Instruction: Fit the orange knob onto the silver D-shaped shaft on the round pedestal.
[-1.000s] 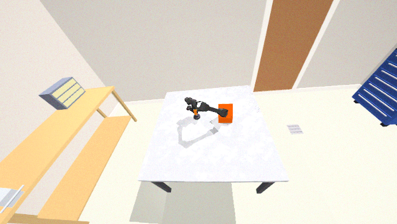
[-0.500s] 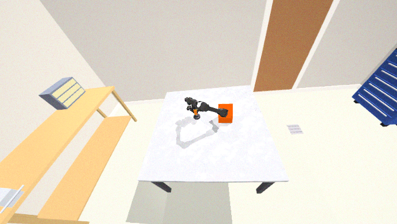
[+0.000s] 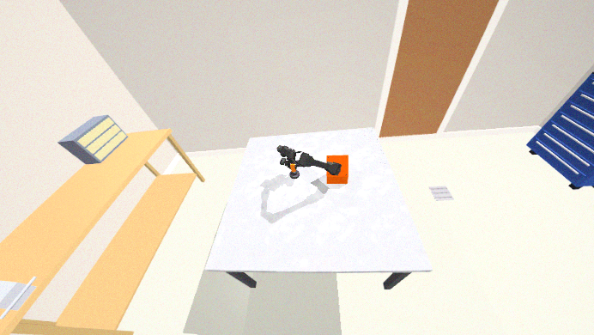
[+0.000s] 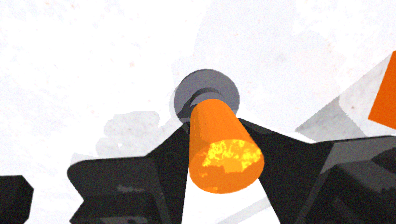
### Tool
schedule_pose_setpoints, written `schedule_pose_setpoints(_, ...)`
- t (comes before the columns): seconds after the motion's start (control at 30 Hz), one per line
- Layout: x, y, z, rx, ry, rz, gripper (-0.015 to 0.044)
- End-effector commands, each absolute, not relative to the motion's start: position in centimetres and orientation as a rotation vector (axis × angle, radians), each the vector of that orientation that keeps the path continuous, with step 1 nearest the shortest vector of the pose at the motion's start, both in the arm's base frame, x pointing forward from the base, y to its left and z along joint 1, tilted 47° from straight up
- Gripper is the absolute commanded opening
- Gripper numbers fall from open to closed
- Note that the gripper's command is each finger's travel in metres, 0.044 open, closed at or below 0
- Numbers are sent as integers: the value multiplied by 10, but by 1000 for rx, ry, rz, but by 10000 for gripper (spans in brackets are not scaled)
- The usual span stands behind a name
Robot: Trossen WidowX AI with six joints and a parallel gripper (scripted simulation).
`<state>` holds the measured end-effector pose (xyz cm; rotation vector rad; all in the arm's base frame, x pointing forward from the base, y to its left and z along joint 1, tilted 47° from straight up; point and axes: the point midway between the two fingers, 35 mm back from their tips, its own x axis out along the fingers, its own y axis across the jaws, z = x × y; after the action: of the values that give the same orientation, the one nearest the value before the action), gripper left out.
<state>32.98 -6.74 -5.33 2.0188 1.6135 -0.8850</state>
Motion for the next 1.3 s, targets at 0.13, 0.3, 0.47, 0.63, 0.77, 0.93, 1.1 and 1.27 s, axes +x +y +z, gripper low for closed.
schedule_pose_setpoints(0.13,331,-66,-53,2023,1613,-888,0)
schedule_pose_setpoints(0.3,331,-69,-51,2023,1613,-888,0)
schedule_pose_setpoints(0.47,331,-70,-49,2040,1610,-913,0)
schedule_pose_setpoints(0.63,332,-71,-48,2154,1579,-1086,0)
schedule_pose_setpoints(0.77,333,-71,-49,2160,1577,-1097,0)
schedule_pose_setpoints(0.93,336,-73,-51,2160,1577,-1097,0)
schedule_pose_setpoints(1.1,337,-70,-53,2160,1577,-1097,0)
schedule_pose_setpoints(1.27,337,-69,-54,2161,1577,-1097,0)
